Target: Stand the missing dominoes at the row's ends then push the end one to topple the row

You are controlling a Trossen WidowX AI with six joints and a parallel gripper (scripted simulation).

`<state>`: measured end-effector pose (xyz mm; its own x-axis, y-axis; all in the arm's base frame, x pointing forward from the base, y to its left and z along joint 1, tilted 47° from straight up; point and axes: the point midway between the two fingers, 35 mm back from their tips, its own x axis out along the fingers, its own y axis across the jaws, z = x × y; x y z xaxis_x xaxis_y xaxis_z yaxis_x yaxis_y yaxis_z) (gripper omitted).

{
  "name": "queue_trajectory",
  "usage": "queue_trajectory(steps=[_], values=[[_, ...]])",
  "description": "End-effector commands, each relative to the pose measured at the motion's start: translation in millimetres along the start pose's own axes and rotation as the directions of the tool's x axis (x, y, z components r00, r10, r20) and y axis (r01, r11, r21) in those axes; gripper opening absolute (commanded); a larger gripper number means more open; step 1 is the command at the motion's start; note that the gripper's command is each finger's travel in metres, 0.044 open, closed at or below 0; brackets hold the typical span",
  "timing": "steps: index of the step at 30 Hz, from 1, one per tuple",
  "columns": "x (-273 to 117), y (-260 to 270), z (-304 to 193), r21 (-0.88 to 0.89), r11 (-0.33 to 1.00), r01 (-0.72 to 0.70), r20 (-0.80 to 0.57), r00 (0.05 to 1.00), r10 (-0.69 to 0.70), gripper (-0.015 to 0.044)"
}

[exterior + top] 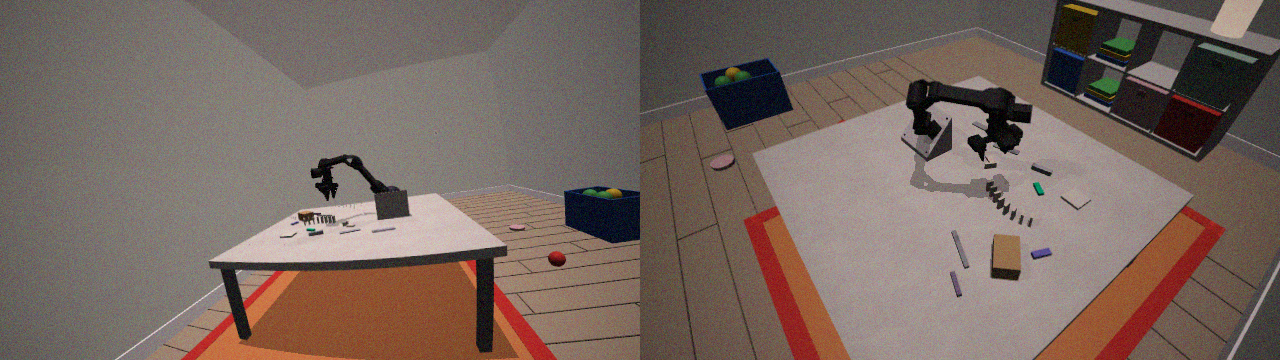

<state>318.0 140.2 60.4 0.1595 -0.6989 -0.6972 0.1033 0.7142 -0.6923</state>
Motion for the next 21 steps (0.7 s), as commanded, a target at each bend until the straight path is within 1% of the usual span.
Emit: queue_trajectory(steps=[1, 3, 6, 9, 11, 13, 15, 18, 21], values=[[6.4, 18.1, -15.6, -0.268, 0.963, -0.003, -0.009, 1.0, 0.001, 0.044], [11.0, 30.0, -26.5, -0.476, 0.879, -0.007, -0.009, 1.0, 0.003, 0.044], [18.3, 46.4, -43.7, -0.74, 0.672, -0.011, -0.009, 1.0, 0.007, 0.044], [26.1, 60.9, -61.7, -0.921, 0.39, -0.013, -0.01, 1.0, 0.009, 0.044], [31.6, 69.4, -74.1, -0.984, 0.176, -0.012, -0.01, 1.0, 0.01, 0.044], [37.4, 77.1, -86.7, -0.999, -0.048, -0.01, -0.011, 1.0, 0.01, 0.044], [43.4, 83.9, -99.4, -0.963, -0.268, -0.008, -0.011, 1.0, 0.009, 0.044], [52.3, 90.1, -117.5, -0.832, -0.555, -0.005, -0.011, 1.0, 0.007, 0.044], [61.3, 93.3, -134.9, -0.625, -0.78, -0.003, -0.011, 1.0, 0.004, 0.044]])
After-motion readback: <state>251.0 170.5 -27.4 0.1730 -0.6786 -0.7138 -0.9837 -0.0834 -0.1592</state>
